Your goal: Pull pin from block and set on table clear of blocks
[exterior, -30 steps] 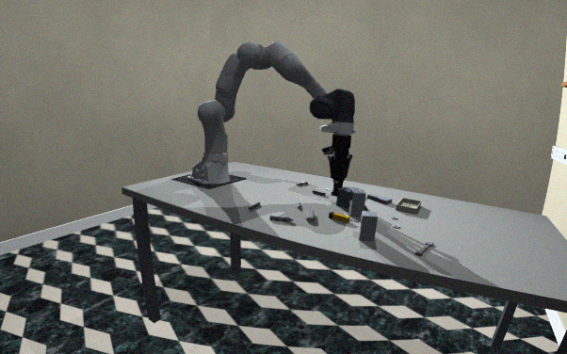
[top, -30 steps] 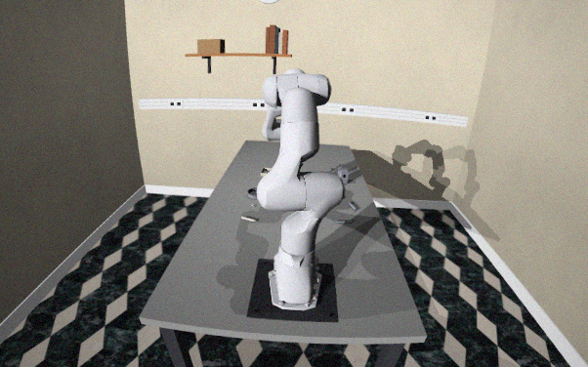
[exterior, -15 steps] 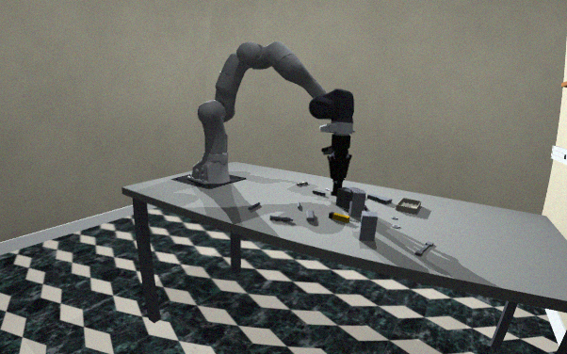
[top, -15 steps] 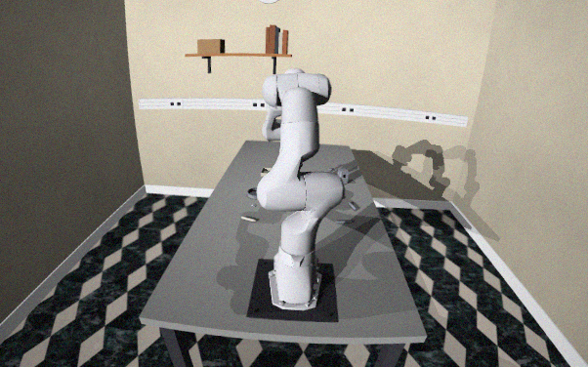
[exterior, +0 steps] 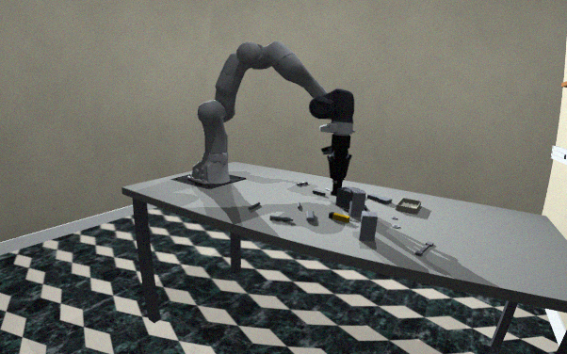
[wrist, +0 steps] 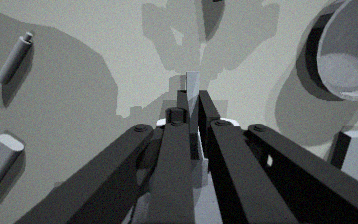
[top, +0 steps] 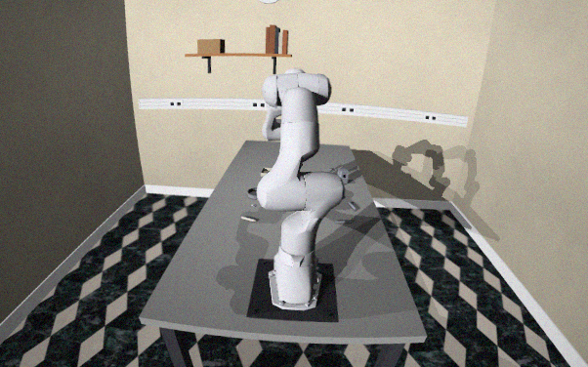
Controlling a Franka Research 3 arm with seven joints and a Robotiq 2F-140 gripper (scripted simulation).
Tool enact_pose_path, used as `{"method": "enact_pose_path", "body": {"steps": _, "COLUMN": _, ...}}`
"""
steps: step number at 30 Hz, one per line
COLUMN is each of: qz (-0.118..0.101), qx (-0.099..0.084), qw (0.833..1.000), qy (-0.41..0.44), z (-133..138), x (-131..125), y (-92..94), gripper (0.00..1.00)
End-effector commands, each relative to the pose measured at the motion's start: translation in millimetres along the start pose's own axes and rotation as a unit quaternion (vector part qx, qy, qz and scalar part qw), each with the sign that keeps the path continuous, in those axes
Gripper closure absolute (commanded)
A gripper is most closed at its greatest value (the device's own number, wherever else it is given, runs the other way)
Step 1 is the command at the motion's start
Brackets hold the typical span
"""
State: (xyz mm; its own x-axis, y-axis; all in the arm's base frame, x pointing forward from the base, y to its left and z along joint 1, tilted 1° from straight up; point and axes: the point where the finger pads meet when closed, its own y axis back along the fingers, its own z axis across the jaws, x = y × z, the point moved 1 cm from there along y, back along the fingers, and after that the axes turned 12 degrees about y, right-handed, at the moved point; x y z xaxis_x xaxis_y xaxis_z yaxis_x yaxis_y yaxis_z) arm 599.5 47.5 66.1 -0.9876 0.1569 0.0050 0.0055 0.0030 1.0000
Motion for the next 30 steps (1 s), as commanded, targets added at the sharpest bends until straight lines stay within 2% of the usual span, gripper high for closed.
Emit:
{"method": "enact_pose_path", "body": {"steps": 1, "qz": 0.005, "qx": -0.001, "qw": 1.0, "qy": 0.003, "z": 0.9, "x": 2.5, "y": -1.3, "gripper": 0.9}}
{"method": "enact_pose_path", "body": {"steps": 30, "qz": 0.008, "qx": -0.002, "qw": 1.0, "qy": 0.004, "z": -0.7, "x": -0.1, "y": -0.7, "gripper": 0.9}}
